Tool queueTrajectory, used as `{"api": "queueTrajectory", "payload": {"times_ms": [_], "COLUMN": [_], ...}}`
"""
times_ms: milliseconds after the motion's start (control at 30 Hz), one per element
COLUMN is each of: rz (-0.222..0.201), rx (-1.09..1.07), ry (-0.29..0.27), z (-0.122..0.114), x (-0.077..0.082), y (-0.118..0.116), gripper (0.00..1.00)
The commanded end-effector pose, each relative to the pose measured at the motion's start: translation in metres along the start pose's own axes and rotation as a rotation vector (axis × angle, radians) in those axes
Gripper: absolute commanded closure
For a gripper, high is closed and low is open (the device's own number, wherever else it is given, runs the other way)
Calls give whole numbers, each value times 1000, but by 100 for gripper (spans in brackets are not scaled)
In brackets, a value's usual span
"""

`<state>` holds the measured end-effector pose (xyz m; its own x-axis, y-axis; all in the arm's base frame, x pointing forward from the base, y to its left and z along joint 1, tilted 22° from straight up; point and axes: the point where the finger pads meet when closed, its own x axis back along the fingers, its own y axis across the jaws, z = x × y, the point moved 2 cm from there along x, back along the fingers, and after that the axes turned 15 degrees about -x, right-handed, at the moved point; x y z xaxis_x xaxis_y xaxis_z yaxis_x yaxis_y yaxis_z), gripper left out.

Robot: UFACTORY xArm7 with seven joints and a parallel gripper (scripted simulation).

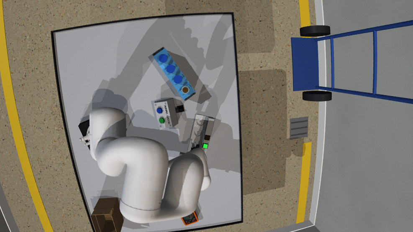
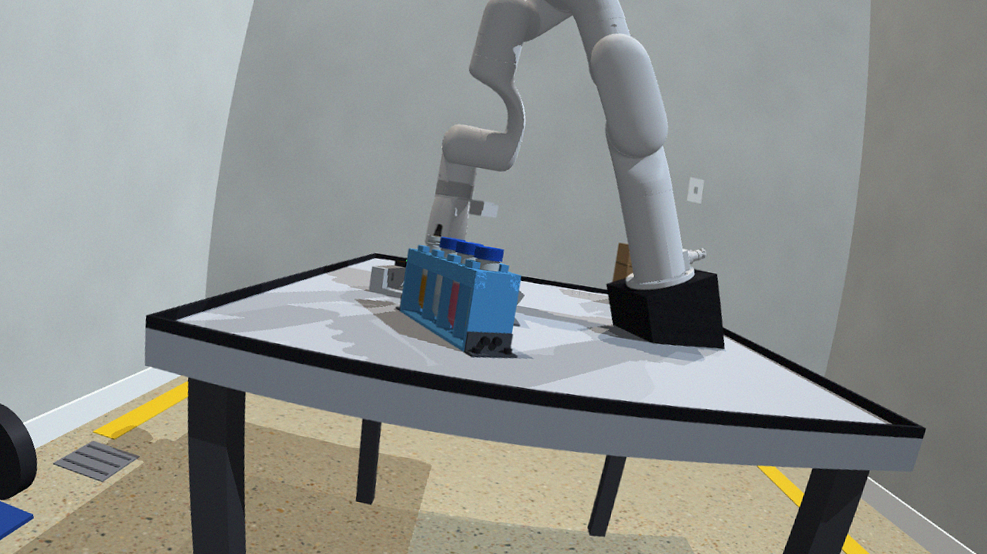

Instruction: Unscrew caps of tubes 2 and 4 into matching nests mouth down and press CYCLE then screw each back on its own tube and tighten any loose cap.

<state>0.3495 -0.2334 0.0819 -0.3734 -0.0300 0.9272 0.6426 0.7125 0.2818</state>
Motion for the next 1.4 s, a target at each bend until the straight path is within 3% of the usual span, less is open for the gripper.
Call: {"api": "queueTrajectory", "payload": {"times_ms": [0,400,467,533,1000,1100,1367], "rz": [0,0,0,0,0,0,0], "rx": [0,0,0,0,0,0,0], "ry": [-3,-3,-3,-3,-3,-3,-4], "z": [-1,-1,-1,-1,-1,-1,-1], "x": [1,1,11,11,80,85,125], "y": [0,0,0,0,0,0,0], "gripper": [100,100,100,100,100,100,100]}}
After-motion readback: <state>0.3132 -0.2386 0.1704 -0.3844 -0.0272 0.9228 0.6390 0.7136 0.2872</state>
